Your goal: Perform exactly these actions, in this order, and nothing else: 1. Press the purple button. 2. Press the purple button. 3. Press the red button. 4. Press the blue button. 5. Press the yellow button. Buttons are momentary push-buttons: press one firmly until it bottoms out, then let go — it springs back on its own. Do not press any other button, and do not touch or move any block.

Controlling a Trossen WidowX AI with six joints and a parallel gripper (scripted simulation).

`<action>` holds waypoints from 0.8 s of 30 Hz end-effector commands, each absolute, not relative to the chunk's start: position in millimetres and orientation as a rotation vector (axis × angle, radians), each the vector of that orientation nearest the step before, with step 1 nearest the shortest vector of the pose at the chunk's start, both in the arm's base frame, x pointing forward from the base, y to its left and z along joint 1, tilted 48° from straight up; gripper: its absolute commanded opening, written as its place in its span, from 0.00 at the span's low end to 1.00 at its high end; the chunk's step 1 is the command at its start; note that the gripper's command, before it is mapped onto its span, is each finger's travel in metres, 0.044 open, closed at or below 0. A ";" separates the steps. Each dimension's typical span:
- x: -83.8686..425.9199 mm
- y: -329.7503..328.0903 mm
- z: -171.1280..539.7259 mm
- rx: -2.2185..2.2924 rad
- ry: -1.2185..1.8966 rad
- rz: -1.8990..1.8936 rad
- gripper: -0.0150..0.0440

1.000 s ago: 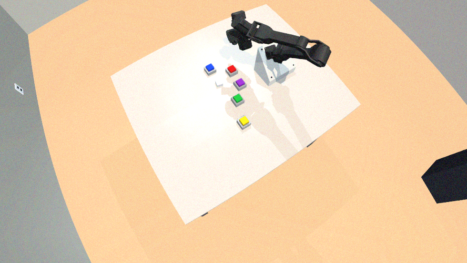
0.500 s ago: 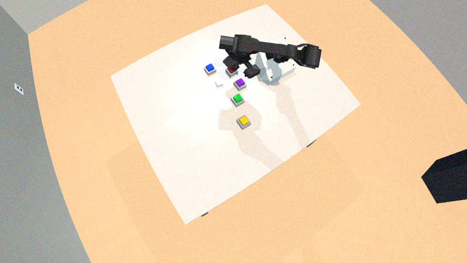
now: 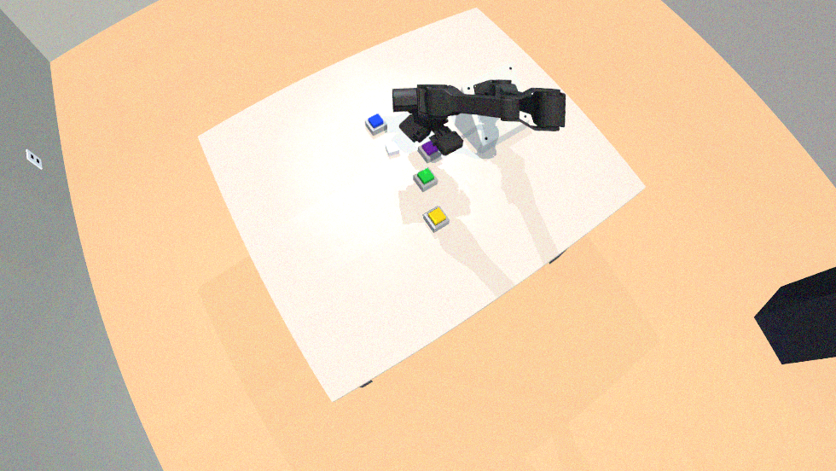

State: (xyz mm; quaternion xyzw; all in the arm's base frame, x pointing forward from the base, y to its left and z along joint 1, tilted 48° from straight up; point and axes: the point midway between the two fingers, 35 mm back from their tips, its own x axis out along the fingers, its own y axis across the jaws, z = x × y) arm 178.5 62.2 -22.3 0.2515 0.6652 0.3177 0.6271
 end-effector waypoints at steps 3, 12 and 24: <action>178.4 65.2 -24.1 0.583 1.523 0.729 0.29; 178.4 66.0 -24.9 0.582 1.523 0.728 0.29; 177.3 79.8 -37.9 0.582 1.523 0.727 0.29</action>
